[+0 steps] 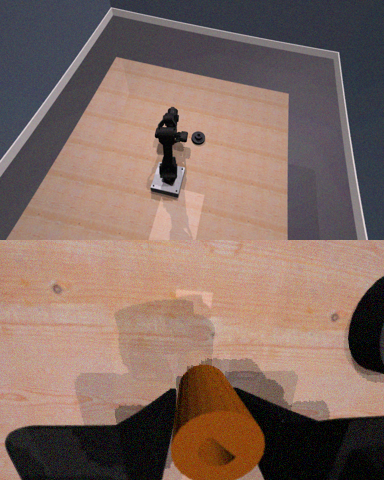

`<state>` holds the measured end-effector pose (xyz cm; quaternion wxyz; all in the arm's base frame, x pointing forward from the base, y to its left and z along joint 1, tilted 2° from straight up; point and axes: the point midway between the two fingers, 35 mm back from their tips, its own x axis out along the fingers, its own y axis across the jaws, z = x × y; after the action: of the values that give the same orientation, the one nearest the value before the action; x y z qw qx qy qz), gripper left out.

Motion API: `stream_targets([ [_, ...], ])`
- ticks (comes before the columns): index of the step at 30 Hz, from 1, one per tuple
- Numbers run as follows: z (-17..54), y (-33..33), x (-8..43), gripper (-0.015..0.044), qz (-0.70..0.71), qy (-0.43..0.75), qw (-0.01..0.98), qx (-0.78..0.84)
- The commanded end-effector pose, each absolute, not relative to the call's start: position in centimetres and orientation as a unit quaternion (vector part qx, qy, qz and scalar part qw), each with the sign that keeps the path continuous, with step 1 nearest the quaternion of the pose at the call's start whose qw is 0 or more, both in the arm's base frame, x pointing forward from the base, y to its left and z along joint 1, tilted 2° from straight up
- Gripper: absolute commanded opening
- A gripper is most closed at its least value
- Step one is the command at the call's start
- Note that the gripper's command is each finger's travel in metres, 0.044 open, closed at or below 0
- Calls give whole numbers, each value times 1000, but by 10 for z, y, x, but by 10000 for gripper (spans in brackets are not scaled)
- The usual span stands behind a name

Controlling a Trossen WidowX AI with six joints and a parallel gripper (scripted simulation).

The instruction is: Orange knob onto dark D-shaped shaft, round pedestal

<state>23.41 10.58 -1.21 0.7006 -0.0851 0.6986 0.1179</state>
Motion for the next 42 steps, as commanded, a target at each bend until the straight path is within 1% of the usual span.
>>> stream_targets([
  [1, -13, 105, 234, 158, 115, 698, 701, -85],
  [4, -13, 105, 234, 138, 115, 698, 701, -85],
  [9, 0, 107, 239, 6, 115, 697, 703, -85],
  [10, 6, 107, 241, 0, 116, 696, 703, -85],
  [20, 62, 109, 251, 0, 116, 695, 704, -85],
  [31, 124, 106, 246, 0, 115, 697, 702, -85],
  [42, 124, 98, 254, 0, 114, 697, 702, -86],
])
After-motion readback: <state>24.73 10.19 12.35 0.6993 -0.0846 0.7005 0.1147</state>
